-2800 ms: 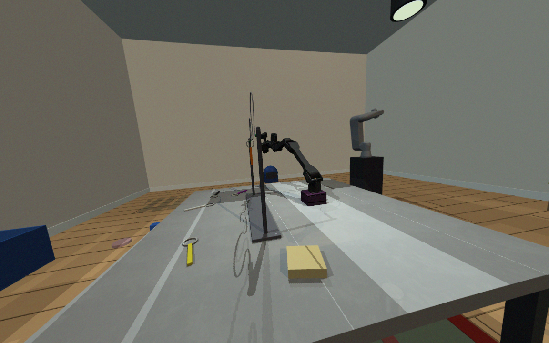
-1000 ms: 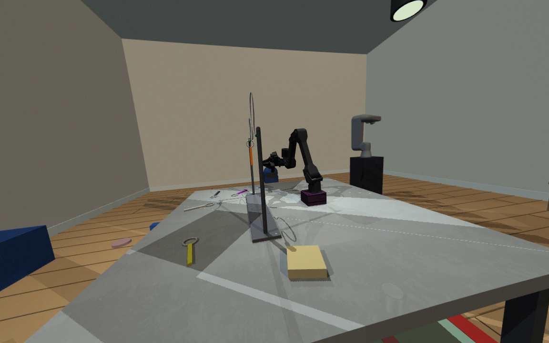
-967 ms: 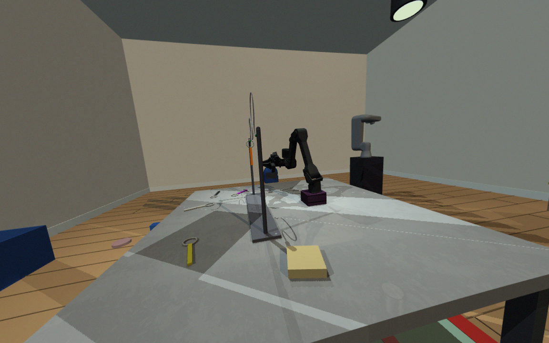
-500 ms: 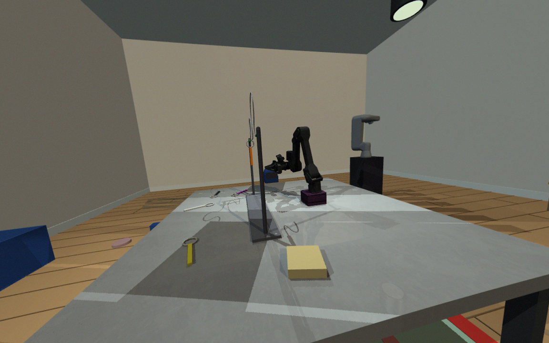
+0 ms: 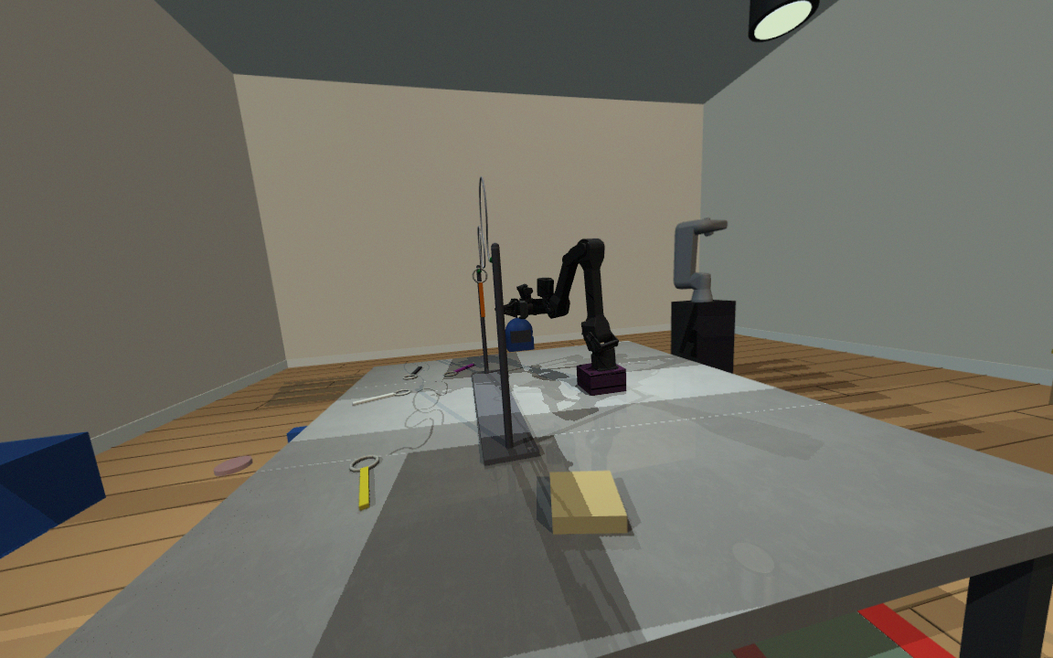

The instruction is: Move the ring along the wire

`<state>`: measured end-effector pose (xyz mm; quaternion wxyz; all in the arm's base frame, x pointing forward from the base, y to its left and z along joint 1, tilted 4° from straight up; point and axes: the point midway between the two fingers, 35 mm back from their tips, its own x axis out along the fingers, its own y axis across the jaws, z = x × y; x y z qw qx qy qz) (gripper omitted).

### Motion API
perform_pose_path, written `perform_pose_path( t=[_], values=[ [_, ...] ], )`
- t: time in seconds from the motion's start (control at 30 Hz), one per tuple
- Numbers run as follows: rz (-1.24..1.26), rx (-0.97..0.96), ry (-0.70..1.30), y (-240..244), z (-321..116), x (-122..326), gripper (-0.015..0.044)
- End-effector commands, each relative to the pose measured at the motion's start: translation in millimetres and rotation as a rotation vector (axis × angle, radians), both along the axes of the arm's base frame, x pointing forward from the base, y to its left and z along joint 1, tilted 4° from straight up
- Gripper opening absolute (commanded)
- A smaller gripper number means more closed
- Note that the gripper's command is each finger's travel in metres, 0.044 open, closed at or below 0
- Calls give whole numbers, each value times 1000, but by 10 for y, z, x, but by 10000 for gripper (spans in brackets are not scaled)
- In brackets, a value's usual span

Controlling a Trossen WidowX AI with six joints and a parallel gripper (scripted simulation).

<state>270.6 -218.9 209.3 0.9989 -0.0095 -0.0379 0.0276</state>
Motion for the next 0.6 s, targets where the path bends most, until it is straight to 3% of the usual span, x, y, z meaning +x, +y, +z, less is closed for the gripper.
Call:
perform_pose_path(
  t=[0.0, 0.57],
  values=[
    [-1, 11, 1, -2, 17, 42, 160],
    [-1, 12, -3, -10, 49, 295, 160]
  ],
)
